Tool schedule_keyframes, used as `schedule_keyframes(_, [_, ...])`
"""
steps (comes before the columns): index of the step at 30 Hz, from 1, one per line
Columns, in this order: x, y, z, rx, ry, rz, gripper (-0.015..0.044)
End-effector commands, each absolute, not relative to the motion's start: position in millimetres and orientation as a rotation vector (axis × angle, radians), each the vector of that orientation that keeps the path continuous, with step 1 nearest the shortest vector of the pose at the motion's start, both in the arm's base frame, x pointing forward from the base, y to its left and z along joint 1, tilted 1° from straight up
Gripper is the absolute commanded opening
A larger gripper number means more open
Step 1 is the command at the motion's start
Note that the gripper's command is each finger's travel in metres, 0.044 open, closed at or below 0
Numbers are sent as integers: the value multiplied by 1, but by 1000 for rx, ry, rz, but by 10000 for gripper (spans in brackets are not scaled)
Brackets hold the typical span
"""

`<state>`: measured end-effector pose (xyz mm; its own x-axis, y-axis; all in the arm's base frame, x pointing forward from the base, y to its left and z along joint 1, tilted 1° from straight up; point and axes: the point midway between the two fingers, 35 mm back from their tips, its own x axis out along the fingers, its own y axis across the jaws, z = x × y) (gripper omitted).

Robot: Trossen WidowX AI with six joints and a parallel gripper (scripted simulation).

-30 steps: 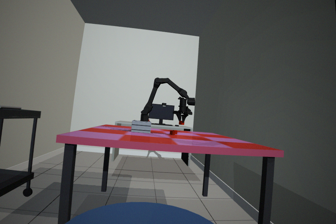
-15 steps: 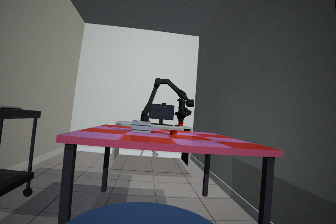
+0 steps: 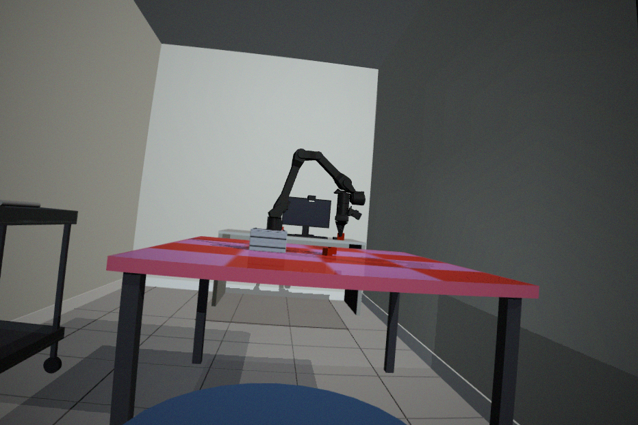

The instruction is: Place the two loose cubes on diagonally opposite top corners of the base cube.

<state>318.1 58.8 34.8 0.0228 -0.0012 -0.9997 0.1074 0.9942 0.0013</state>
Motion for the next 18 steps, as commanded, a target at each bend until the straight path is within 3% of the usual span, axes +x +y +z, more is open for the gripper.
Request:
schedule_keyframes(1, [314, 69, 31, 166, 1547, -155, 105])
schedule_keyframes(18, [304, 97, 24, 411, 1518, -392, 105])
